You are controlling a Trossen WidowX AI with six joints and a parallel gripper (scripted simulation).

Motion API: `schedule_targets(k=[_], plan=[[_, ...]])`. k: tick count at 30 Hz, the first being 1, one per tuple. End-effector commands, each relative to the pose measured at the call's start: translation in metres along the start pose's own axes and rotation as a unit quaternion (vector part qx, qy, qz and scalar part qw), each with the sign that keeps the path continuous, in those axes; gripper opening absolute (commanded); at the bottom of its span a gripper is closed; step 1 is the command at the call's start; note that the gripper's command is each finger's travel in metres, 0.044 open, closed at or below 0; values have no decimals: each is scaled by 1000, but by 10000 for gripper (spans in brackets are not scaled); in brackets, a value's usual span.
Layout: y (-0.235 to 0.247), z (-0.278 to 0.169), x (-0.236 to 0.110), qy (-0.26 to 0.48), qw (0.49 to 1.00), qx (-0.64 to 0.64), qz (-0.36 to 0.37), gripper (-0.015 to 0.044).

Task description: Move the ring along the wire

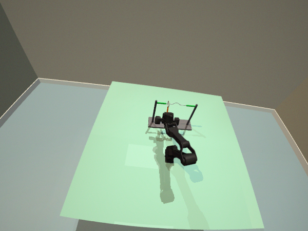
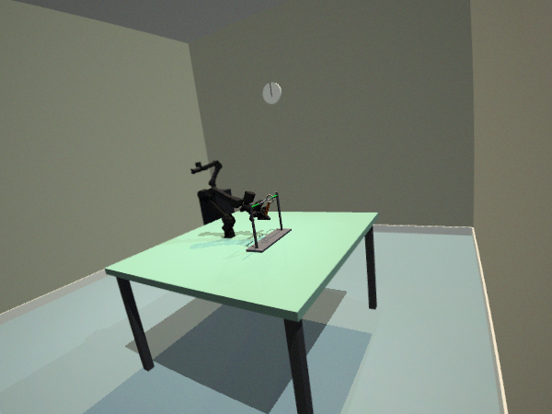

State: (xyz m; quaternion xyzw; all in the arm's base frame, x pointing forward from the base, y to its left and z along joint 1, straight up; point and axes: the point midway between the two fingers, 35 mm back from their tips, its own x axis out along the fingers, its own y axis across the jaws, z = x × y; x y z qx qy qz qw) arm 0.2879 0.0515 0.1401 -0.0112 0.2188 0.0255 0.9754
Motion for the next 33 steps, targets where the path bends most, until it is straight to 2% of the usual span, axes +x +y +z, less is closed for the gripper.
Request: schedule_targets(k=[1,33], plan=[[5,1,0,-2,1000,6,-2,-150],[39,2,0,-6,1000,9,-4,-150]])
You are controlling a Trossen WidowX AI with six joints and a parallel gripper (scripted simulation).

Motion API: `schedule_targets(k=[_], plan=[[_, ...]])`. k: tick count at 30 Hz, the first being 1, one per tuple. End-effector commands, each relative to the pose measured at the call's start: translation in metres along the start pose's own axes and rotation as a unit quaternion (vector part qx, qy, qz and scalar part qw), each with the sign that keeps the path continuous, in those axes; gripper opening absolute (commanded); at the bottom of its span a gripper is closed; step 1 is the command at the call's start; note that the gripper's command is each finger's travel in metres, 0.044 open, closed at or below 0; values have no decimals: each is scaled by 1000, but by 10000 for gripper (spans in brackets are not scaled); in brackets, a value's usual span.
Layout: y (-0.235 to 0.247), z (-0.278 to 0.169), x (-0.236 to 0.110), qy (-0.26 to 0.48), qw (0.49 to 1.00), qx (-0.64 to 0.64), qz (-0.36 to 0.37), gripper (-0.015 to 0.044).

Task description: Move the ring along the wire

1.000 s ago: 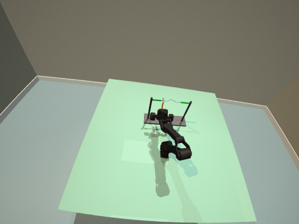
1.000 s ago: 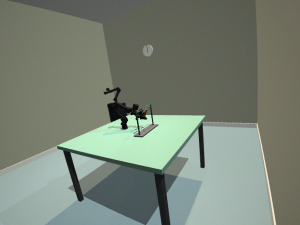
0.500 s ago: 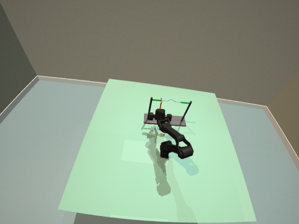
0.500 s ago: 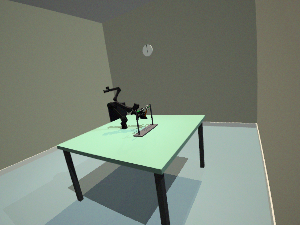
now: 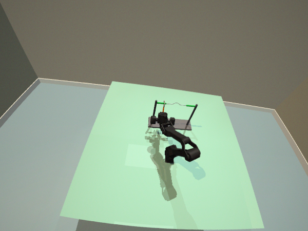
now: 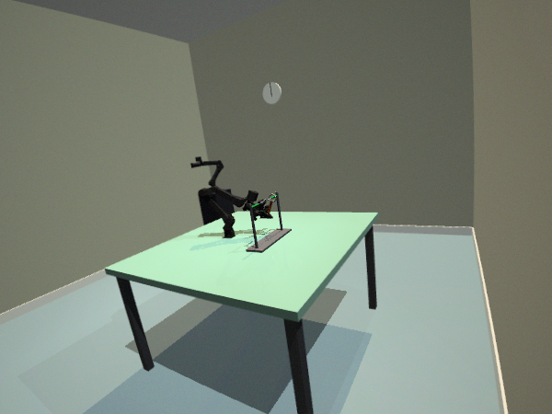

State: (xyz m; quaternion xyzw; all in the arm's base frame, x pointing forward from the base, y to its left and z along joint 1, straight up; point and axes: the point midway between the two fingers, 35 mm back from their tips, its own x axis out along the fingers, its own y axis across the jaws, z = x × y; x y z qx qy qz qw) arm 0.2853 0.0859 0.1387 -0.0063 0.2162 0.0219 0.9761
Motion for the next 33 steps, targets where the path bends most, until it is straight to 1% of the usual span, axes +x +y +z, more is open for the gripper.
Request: schedule_targets(k=[1,15,33], plan=[[5,3,0,-3,1000,4,-2,-150],[6,-11,7,-4,1000,4,-2,-150],[6,-11,7,-4,1000,4,-2,-150]])
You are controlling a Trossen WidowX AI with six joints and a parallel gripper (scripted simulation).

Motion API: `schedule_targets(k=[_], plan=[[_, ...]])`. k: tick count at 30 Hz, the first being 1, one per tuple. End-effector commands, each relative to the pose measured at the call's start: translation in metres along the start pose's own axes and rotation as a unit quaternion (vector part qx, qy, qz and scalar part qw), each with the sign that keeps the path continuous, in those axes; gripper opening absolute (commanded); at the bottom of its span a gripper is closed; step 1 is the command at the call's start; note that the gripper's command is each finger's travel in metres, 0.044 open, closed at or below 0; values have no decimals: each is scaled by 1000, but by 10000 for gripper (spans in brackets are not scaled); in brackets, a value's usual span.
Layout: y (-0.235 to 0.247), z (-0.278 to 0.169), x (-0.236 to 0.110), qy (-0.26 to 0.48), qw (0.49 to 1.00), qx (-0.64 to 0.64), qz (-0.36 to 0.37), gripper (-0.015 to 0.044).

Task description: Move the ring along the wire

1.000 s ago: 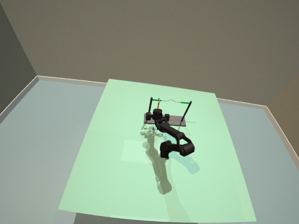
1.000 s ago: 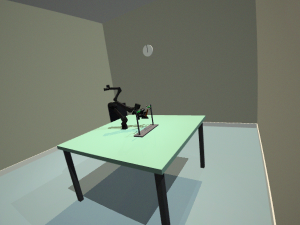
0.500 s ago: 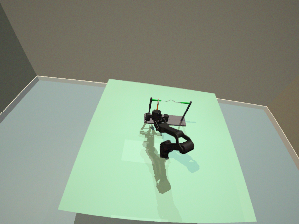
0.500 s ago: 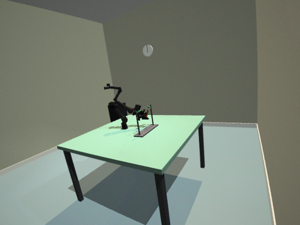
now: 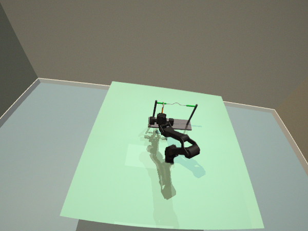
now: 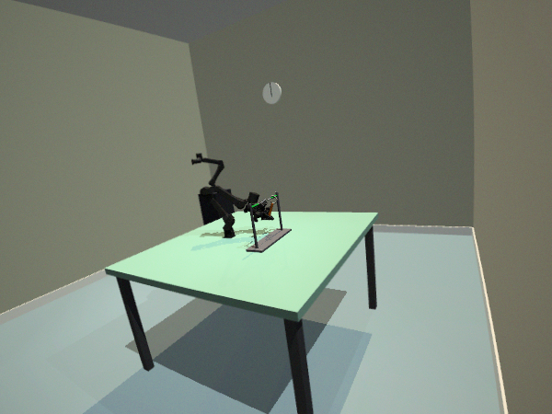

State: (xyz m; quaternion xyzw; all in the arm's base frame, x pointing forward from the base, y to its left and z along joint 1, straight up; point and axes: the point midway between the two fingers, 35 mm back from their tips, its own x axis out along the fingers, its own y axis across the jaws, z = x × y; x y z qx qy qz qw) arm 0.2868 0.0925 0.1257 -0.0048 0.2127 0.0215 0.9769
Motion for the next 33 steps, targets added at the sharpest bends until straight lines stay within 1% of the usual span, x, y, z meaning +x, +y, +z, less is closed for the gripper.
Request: schedule_targets(k=[1,6,18,33], plan=[[0,0,0,0,1000,2,-2,-150],[0,0,0,0,1000,2,-2,-150],[0,0,-1,0,1000,0,0,160],[2,0,-35,2,1000,2,-1,160]])
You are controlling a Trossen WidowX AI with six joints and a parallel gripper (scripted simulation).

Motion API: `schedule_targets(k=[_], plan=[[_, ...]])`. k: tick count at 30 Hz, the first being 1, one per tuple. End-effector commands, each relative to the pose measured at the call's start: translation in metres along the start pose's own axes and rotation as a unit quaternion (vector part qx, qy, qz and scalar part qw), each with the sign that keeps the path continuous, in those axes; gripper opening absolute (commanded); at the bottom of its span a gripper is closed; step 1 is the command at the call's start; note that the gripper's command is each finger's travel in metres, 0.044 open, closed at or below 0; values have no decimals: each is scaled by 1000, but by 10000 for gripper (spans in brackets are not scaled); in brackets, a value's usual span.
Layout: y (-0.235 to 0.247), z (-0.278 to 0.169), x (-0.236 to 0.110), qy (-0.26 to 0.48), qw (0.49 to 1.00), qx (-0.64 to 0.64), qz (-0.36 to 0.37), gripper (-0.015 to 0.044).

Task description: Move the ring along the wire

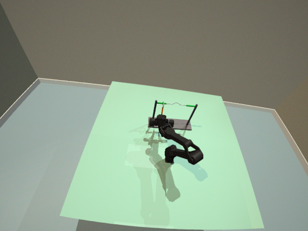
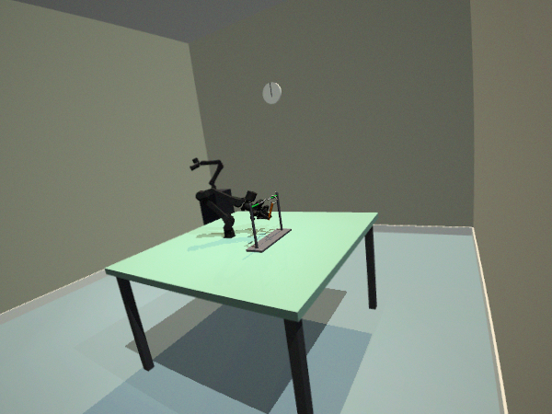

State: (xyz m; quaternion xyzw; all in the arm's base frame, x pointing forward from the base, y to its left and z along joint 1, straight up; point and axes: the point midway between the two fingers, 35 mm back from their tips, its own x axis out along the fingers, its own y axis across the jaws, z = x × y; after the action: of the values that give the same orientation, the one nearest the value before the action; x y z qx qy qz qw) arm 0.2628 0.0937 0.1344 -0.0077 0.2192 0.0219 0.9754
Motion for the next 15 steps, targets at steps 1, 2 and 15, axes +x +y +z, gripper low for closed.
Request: schedule_targets(k=[1,2,15], plan=[[-1,2,-12,-4,1000,5,-1,160],[-1,2,-14,-4,1000,5,-1,160],[-2,1,-25,-4,1000,5,-1,160]])
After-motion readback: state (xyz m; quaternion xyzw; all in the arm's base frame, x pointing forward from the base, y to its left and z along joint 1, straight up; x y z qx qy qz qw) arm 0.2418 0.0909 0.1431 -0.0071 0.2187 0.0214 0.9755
